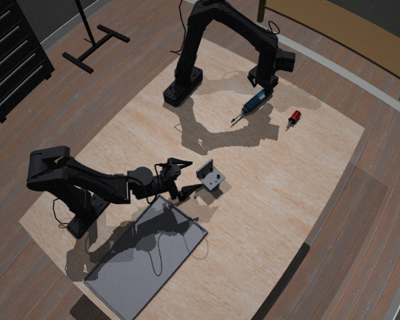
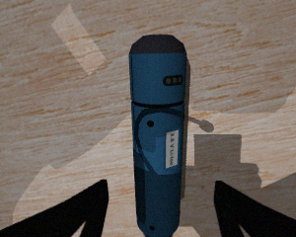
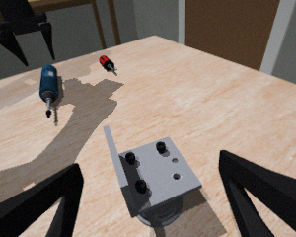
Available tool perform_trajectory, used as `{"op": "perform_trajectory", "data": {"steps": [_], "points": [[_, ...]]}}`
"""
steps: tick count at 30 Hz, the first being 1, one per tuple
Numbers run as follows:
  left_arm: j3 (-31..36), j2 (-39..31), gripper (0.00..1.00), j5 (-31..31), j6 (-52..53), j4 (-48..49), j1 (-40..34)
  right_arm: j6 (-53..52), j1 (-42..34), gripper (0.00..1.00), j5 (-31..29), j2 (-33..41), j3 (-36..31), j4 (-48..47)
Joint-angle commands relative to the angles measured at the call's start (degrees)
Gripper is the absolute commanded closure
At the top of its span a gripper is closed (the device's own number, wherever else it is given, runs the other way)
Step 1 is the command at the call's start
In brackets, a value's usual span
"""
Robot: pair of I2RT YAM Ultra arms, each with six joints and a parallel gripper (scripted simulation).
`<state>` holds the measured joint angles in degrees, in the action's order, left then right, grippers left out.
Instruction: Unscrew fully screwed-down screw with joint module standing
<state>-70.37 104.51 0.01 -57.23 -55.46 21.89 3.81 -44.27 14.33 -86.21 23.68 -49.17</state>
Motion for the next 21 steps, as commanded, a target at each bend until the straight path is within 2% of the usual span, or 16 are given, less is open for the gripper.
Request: {"op": "perform_trajectory", "data": {"steps": [1,11,16,21], "points": [[-0.5,-0.4,0.35,0.0,0.1,-0.6,0.0,0.5,0.3,0.14,0.7,2.3,1.8,4.2],[-0.5,-0.4,0.35,0.0,0.1,-0.6,0.0,0.5,0.3,0.14,0.7,8.1,4.7,12.9],[-0.5,-0.4,0.35,0.0,0.1,-0.6,0.0,0.5,0.3,0.14,0.7,6.8,4.8,13.2],[-0.5,-0.4,0.35,0.0,0.1,-0.6,0.0,0.5,0.3,0.14,0.7,8.9,5.5,14.7]]}}
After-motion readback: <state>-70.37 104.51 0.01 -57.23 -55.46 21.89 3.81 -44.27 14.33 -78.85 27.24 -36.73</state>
